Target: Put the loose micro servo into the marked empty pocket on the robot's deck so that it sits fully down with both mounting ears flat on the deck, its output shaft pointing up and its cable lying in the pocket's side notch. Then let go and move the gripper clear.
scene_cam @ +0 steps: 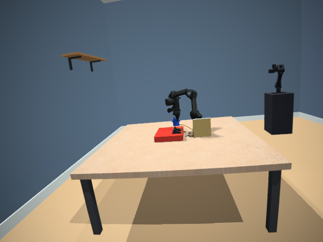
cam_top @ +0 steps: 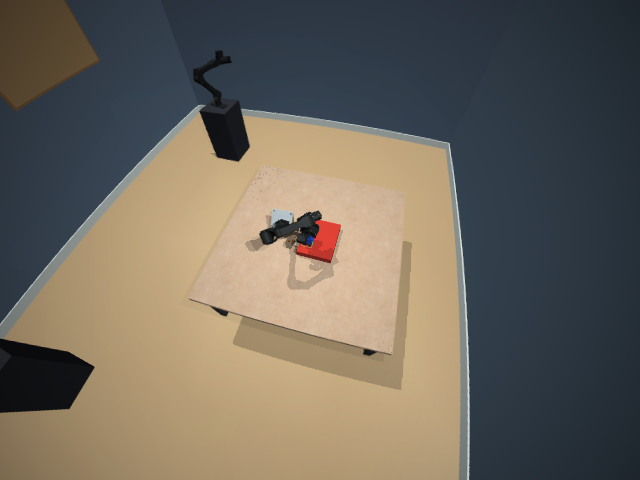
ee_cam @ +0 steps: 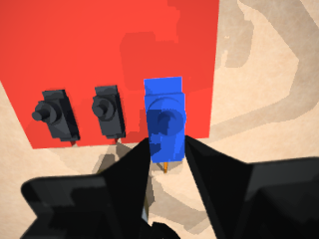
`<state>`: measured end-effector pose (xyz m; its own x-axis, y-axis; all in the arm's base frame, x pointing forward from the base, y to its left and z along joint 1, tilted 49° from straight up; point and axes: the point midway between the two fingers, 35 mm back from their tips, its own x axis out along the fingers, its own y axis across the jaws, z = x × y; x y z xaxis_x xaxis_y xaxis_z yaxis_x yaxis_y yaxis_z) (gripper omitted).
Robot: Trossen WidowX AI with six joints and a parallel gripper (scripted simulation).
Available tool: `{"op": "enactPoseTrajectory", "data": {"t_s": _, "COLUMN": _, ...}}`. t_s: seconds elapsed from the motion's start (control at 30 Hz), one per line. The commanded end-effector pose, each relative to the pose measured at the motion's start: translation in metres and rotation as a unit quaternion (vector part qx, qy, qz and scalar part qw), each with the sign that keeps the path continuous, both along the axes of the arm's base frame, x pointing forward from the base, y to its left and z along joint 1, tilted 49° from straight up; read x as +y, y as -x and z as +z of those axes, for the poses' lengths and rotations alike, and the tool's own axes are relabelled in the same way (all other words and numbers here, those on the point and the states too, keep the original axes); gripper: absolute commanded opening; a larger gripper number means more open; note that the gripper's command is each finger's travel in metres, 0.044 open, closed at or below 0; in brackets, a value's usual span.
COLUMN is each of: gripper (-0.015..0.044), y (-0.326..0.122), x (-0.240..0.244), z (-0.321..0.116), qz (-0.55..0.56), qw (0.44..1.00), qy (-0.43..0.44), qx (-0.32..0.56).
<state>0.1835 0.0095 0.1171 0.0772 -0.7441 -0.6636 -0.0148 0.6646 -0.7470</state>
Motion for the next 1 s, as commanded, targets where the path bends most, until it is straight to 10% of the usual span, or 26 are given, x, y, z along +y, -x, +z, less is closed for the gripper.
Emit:
{"op": "enactPoseTrajectory", "data": {"t_s": 0.0, "gripper": 0.0, "y": 0.006, "x": 0.0, "z": 0.0, "qz": -0.001, "qw": 1.0, "qy": -0.001, "qx": -0.002}}
{"op": "enactPoseTrajectory", "data": {"t_s": 0.97, "gripper": 0.0, "y": 0.004, "x": -0.017, "z": -0.015, "qz": -0.001, "qw": 1.0, "qy": -0.001, "qx": -0.002}}
